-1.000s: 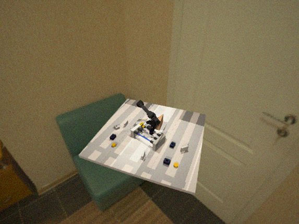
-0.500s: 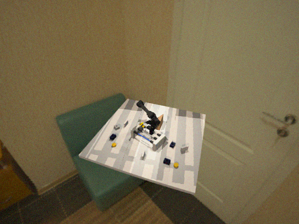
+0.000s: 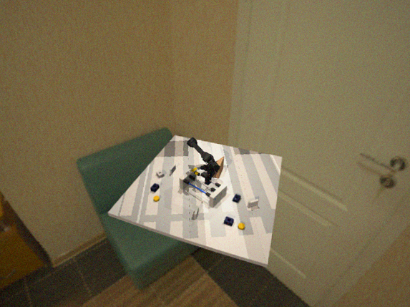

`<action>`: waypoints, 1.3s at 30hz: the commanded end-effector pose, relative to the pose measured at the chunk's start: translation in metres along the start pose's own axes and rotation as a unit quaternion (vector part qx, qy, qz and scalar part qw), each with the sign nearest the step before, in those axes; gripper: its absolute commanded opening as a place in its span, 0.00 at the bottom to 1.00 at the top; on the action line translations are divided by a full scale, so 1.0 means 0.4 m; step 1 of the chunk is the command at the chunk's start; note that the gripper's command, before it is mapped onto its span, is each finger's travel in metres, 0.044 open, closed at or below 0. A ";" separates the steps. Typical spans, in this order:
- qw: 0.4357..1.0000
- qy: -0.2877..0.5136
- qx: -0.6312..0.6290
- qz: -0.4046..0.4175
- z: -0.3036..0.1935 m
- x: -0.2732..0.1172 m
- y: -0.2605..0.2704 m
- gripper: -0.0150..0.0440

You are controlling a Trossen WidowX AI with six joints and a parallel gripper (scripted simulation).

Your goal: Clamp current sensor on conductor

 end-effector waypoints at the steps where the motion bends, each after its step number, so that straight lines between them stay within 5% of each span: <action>1: 1.000 0.000 0.000 0.000 0.000 0.000 0.000 0.53; 10: 1.000 0.000 0.000 0.000 0.000 0.000 0.000 0.43; 14: 1.000 0.001 0.001 0.008 0.000 -0.005 -0.002 0.25; 39: 1.000 -0.008 0.000 -0.029 -0.003 0.000 0.012 0.25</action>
Point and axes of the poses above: the point midway between the two fingers, 35 mm back from their tips, its own x axis out along the fingers, its own y axis across the jaws, z = x × y, the point moved 7 cm from there along -x, back along the fingers, and after that the axes turned 14 degrees about x, right-handed, at the moved point
